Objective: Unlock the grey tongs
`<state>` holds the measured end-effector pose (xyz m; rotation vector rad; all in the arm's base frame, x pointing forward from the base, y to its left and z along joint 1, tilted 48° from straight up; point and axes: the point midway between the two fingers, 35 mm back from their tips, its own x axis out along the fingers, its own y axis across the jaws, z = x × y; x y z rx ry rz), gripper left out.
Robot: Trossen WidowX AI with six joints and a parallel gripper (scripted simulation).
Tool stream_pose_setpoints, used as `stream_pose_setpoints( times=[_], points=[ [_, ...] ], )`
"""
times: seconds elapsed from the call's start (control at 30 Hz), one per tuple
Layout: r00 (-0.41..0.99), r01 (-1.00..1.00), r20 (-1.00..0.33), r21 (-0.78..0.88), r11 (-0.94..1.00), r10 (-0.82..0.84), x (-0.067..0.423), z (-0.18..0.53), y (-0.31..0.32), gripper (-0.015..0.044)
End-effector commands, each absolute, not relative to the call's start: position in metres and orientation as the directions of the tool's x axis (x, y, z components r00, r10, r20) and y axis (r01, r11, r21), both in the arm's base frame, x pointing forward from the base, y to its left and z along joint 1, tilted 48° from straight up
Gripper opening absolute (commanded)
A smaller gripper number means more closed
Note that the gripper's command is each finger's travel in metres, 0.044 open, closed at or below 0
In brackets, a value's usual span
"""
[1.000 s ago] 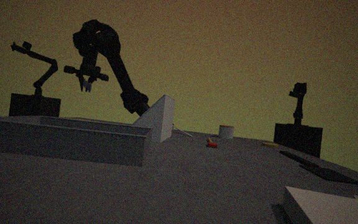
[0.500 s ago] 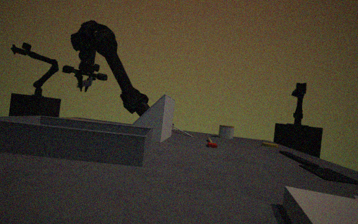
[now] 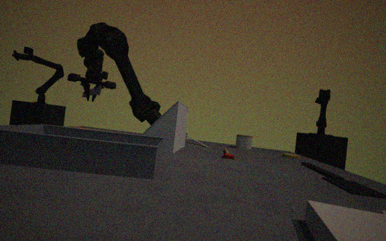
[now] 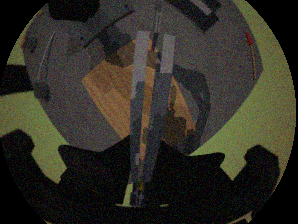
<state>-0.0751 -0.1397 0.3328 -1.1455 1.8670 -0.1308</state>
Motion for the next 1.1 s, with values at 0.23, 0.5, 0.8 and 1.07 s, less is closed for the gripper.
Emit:
stream_pose_setpoints(
  times=[0.23, 0.5, 0.8, 1.07],
  points=[
    [-0.149, -0.669, -0.653, -0.486, 0.562, -0.743, -0.082, 0.322, -0.149, -0.0150],
    [-0.146, -0.681, -0.658, -0.475, 0.558, -0.739, -0.086, 0.315, -0.157, -0.0150],
    [-0.144, -0.693, -0.661, -0.464, 0.552, -0.736, -0.089, 0.306, -0.167, -0.0150],
    [-0.143, -0.703, -0.662, -0.455, 0.546, -0.736, -0.091, 0.299, -0.177, -0.0150]
  ],
)
